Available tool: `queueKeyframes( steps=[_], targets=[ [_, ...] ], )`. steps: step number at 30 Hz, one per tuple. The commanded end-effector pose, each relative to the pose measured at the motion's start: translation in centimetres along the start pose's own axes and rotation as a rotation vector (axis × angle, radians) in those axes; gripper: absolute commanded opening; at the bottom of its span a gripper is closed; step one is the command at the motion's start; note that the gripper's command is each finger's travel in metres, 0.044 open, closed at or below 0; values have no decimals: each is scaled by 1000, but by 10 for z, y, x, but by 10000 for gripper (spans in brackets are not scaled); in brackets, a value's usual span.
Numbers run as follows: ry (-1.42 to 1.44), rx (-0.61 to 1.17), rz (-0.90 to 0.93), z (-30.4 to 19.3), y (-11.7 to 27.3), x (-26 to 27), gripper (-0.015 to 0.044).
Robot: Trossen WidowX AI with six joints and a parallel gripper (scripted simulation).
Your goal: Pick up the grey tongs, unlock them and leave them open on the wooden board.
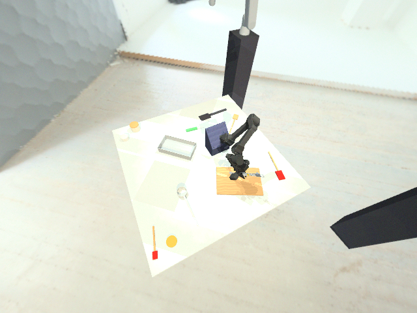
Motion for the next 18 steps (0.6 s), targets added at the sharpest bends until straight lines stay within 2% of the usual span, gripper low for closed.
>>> queueKeyframes(
  steps=[1, 18],
  targets=[
    [-14, 37, -31, 9, -8, -6, -150],
    [-48, 308, -102, 36, -29, -7, -150]
  ],
)
Point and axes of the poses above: the point midway between the two fingers, 35 mm back from their tips, its own y axis back along the fingers, its own x axis across the jaws, z = x × y, the point moved 7 cm from there along y, back along the fingers, and after that the axes turned 3 degrees about -y, right-handed, at the moved point
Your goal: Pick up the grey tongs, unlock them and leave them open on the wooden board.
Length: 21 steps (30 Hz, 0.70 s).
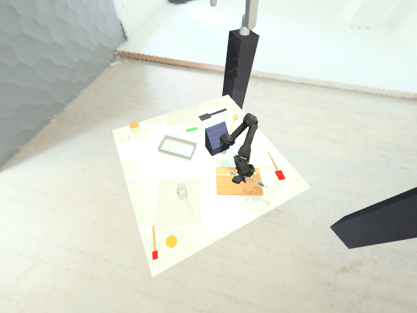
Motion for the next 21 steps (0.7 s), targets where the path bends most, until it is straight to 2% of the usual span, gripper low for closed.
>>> queueKeyframes(
  steps=[1, 21],
  targets=[
    [15, 77, -8, 8, -1, 2, -150],
    [176, 536, 49, 30, 22, 33, -150]
  ],
)
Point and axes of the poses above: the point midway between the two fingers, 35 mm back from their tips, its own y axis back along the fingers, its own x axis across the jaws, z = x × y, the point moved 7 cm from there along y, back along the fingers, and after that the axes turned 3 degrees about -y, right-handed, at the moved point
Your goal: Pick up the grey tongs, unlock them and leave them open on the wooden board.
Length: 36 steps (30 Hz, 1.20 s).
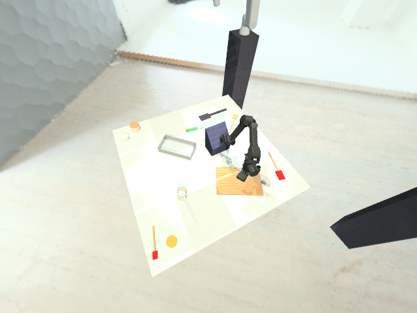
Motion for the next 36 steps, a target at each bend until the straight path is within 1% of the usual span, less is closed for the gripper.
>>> queueKeyframes(
  steps=[1, 14, 36],
  targets=[
    [54, 82, 14, 2, 8, 5, -150],
    [57, 86, 14, 2, 7, 4, -150],
    [56, 86, 15, 1, -28, -1, -150]
  ],
)
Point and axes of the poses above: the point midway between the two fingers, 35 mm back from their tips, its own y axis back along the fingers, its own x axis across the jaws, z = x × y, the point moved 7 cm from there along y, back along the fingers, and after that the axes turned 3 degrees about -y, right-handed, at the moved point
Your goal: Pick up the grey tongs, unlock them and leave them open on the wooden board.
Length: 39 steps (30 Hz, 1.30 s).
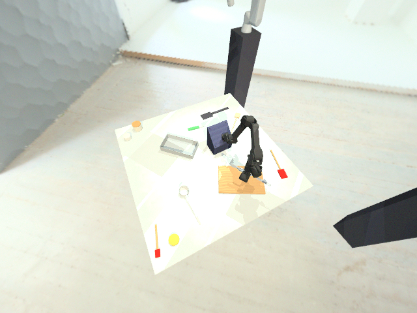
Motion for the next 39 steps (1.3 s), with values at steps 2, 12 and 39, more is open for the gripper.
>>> queueKeyframes(
  steps=[2, 12, 39],
  targets=[
    [-6, 9, 7, -1, -12, -1, -150],
    [-7, 9, 7, -1, -28, -1, -150],
    [-8, 7, 7, -2, -72, 3, -150]
  ],
)
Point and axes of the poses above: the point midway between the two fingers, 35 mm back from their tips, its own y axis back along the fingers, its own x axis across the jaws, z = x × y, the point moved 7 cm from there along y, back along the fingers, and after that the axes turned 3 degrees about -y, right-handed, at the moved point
